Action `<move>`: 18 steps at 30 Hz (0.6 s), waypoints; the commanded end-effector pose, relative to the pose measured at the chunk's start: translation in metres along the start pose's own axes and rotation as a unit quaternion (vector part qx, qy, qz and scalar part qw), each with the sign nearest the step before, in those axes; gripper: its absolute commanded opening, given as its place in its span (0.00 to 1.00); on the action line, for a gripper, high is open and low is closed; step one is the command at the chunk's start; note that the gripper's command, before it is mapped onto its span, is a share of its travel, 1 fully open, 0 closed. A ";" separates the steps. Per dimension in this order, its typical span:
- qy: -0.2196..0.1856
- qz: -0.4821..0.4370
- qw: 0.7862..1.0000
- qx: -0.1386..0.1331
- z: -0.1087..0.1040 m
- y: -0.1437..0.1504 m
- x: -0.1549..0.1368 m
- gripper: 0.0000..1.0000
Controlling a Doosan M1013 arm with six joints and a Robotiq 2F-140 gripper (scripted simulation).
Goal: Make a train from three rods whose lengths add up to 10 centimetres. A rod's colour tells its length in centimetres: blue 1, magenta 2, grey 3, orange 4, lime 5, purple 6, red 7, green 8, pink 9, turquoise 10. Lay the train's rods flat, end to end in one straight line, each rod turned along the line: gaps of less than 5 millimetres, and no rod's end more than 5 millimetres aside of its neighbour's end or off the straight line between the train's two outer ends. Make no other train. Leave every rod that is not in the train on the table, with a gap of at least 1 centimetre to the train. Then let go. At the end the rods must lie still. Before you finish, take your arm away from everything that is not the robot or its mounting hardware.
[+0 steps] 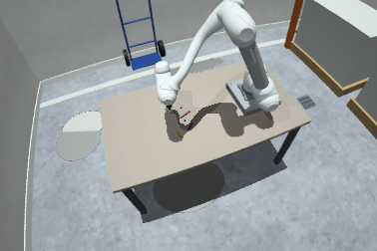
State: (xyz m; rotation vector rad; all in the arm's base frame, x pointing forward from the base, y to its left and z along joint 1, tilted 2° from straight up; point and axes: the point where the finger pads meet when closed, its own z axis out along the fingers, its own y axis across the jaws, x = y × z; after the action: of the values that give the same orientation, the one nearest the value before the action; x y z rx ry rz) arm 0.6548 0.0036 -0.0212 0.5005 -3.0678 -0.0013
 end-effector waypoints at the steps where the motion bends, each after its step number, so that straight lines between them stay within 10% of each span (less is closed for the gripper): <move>1: 0.000 0.000 1.000 0.000 -0.021 0.000 0.000 0.09; 18: 0.000 0.000 1.000 0.000 -0.081 0.000 0.000 0.09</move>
State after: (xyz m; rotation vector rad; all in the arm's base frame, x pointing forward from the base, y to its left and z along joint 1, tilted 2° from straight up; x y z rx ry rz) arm 0.6575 0.0039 0.0595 0.5004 -3.0676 -0.0015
